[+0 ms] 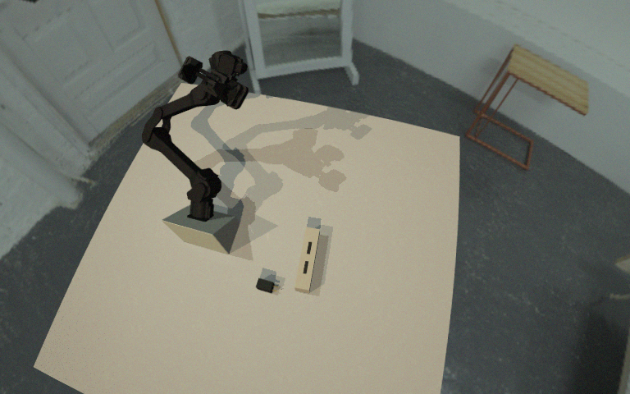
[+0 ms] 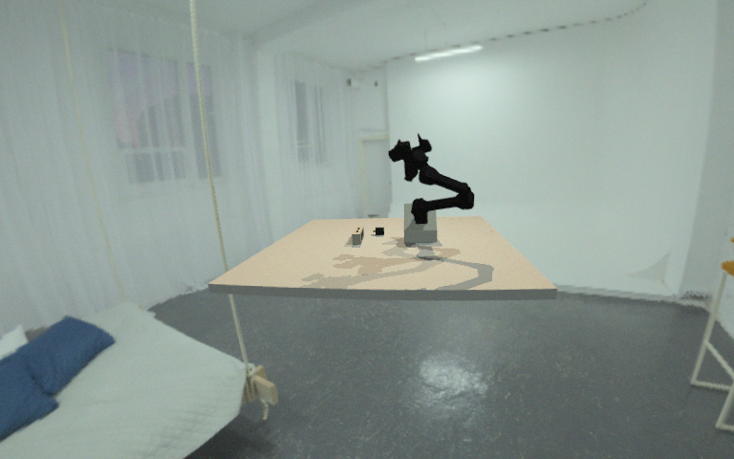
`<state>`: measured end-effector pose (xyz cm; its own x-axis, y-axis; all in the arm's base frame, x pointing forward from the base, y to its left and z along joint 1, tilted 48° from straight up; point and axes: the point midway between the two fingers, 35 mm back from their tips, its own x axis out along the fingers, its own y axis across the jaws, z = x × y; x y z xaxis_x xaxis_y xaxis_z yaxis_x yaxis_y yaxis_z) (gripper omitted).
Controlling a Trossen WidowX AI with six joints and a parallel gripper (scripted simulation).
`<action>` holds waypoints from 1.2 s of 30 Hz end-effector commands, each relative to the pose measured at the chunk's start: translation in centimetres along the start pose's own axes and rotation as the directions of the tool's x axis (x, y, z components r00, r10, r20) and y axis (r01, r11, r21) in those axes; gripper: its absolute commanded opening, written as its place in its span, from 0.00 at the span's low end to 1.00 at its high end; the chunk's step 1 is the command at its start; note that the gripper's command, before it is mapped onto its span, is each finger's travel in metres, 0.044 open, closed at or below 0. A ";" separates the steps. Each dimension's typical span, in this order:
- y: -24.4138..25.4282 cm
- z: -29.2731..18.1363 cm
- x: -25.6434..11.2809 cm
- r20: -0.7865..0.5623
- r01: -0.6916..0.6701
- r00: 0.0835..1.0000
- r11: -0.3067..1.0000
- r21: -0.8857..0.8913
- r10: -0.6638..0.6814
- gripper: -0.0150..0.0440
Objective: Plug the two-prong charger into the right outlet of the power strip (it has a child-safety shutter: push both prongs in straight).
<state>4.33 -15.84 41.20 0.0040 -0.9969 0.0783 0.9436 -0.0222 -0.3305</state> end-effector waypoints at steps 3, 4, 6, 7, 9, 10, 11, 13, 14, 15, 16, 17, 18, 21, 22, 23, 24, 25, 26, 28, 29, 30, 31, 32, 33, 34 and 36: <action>2.5 0.7 0.6 0.015 -0.041 0.999 0.996 -0.077 0.043 1.00; 3.0 0.8 0.7 0.015 -0.049 0.999 0.995 -0.092 0.051 1.00; 3.9 0.8 0.9 0.016 -0.064 0.998 0.991 -0.121 0.067 1.00; 4.3 0.9 1.0 0.015 -0.072 0.997 0.988 -0.136 0.075 1.00; 5.3 0.9 1.2 0.014 -0.088 0.996 0.983 -0.164 0.091 1.00; 5.7 0.9 1.3 0.012 -0.096 0.995 0.979 -0.178 0.100 1.00; 6.2 0.9 1.4 0.010 -0.104 0.994 0.976 -0.192 0.108 1.00; 7.1 0.9 1.6 0.007 -0.122 0.992 0.968 -0.221 0.127 1.00; 7.6 0.9 1.7 0.006 -0.132 0.991 0.963 -0.236 0.137 1.00; 8.0 0.9 1.7 0.004 -0.142 0.989 0.958 -0.251 0.148 1.00; 8.5 0.9 1.8 0.002 -0.152 0.987 0.952 -0.266 0.158 1.00; 9.0 0.8 1.9 0.000 -0.161 0.986 0.946 -0.280 0.168 1.00; 9.5 0.8 2.0 -0.003 -0.171 0.984 0.940 -0.294 0.178 1.00; 10.9 0.7 2.3 -0.013 -0.201 0.978 0.920 -0.336 0.209 1.00; 11.3 0.6 2.4 -0.017 -0.212 0.975 0.913 -0.350 0.220 1.00; 11.8 0.5 2.5 -0.022 -0.222 0.973 0.905 -0.363 0.230 1.00; 12.3 0.4 2.5 -0.027 -0.232 0.970 0.897 -0.376 0.240 1.00; 12.8 0.3 2.6 -0.032 -0.243 0.968 0.889 -0.388 0.250 1.00; 13.2 0.2 2.7 -0.038 -0.253 0.965 0.881 -0.400 0.260 1.00; 14.2 0.0 2.9 -0.050 -0.274 0.959 0.863 -0.424 0.280 1.00; 14.6 -0.2 3.0 -0.057 -0.285 0.955 0.854 -0.436 0.290 1.00; 15.1 -0.3 3.1 -0.064 -0.295 0.952 0.844 -0.447 0.299 1.00; 15.5 -0.5 3.1 -0.071 -0.306 0.948 0.835 -0.458 0.309 1.00; 16.0 -0.6 3.2 -0.078 -0.317 0.945 0.825 -0.468 0.319 1.00; 16.5 -0.8 3.3 -0.086 -0.328 0.941 0.814 -0.479 0.329 1.00; 16.9 -1.0 3.4 -0.094 -0.339 0.936 0.803 -0.490 0.338 1.00; 17.8 -1.3 3.5 -0.110 -0.361 0.927 0.781 -0.510 0.357 1.00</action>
<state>19.52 -19.48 35.18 0.2846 -0.9517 -0.1154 0.6097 0.2726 -0.7442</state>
